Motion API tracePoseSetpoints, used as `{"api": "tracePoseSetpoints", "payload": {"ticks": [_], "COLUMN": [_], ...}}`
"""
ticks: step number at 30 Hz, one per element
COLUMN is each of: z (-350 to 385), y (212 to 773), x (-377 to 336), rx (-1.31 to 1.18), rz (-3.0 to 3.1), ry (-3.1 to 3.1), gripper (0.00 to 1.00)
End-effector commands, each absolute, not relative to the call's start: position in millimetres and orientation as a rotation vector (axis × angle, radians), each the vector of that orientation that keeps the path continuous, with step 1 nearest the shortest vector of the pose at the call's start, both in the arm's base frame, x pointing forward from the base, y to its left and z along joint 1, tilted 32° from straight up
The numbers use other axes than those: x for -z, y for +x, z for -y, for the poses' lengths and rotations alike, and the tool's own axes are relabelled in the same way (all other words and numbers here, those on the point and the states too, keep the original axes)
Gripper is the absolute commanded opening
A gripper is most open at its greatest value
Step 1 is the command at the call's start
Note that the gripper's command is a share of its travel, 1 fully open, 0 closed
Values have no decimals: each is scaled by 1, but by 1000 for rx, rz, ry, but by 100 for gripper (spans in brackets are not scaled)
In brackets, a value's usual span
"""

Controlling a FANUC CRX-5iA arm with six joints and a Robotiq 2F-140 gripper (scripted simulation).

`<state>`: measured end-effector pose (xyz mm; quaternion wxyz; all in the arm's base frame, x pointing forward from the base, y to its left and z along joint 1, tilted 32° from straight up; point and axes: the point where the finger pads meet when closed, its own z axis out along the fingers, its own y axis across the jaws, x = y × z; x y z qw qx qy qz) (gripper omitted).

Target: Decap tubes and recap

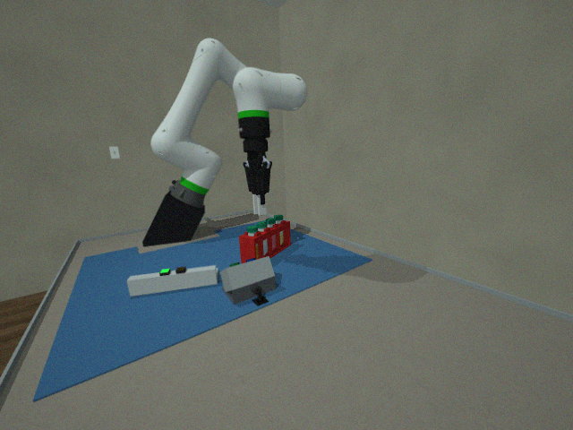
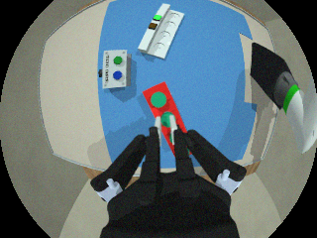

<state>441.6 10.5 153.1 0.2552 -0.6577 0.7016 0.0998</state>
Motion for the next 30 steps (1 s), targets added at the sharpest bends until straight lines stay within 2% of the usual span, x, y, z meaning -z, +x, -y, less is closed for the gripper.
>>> {"api": "tracePoseSetpoints", "payload": {"ticks": [1, 17, 30], "z": [14, 71, 104], "y": [459, 499, 543], "x": [-143, -122, -71], "rx": [-317, -317, -317], "rz": [-2021, -2021, -2021], "ry": [-1673, -1673, -1673], "gripper": [0, 0, 0]}}
